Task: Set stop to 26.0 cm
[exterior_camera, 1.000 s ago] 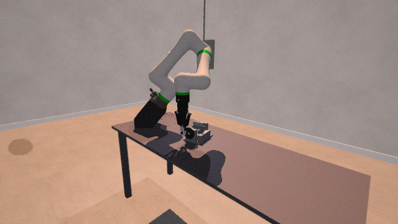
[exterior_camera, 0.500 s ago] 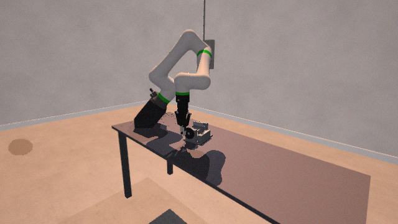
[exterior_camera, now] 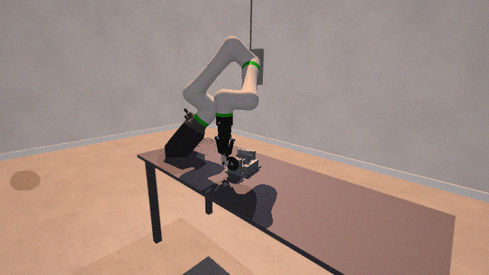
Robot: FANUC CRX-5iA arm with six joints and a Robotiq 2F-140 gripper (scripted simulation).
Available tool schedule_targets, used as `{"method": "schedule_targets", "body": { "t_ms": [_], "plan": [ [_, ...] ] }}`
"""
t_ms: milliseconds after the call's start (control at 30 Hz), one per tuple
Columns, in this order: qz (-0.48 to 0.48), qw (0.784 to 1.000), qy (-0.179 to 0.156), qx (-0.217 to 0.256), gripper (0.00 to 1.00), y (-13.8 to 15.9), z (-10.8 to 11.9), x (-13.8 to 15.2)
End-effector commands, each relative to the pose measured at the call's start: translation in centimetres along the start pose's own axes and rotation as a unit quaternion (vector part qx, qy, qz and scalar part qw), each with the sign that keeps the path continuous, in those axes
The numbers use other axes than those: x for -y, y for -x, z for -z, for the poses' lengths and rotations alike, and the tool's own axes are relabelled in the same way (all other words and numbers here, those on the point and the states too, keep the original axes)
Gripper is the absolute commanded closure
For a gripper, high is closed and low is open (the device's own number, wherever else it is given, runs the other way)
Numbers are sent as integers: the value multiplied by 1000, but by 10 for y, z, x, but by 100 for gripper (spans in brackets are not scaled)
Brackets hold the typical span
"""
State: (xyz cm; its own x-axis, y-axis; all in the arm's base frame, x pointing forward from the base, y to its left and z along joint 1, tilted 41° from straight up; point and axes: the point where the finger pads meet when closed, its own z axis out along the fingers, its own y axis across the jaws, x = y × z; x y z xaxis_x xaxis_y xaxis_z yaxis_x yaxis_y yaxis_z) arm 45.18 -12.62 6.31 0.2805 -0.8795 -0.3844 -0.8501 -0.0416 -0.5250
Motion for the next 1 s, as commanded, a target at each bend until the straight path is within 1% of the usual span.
{"method": "schedule_targets", "body": {
  "t_ms": [0,967],
  "plan": [
    [0,1000,0,0,96,0,0,0],
    [0,1000,0,0,96,0,4,2]
  ]
}}
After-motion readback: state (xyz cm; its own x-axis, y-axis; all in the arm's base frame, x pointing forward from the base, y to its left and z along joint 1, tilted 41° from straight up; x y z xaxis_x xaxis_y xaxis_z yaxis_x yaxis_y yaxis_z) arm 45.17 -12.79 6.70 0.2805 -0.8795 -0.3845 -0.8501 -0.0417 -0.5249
